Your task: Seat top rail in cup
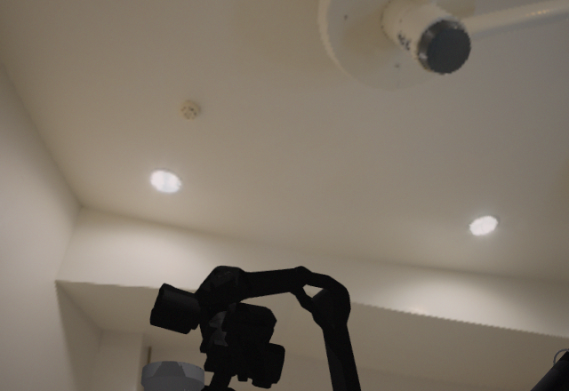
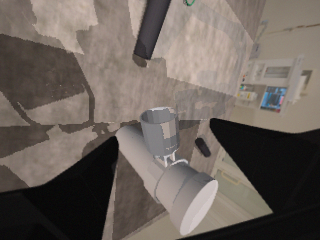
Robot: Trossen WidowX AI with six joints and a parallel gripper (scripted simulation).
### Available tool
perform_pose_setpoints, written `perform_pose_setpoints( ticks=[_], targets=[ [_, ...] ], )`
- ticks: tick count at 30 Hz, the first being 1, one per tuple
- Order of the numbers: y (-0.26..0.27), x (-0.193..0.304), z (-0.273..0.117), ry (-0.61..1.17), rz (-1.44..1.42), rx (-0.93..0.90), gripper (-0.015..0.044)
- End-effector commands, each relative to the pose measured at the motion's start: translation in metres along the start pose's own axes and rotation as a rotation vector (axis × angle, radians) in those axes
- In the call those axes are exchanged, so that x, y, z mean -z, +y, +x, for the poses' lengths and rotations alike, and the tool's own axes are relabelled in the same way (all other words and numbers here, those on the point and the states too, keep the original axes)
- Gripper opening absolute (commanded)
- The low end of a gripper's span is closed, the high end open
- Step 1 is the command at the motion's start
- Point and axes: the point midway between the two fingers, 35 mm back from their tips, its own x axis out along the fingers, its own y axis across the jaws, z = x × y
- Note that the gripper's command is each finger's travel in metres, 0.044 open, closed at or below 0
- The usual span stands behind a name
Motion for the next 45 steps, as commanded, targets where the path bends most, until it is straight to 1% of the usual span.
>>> perform_pose_setpoints(
  ticks=[1,33,45],
  targets=[
    [0.000,0.000,0.008,-0.002,0.005,0.000,0.0440],
    [0.000,-0.002,0.057,-0.002,0.005,0.004,0.0440],
    [0.000,-0.002,0.057,-0.002,0.005,0.004,0.0125]
  ],
)
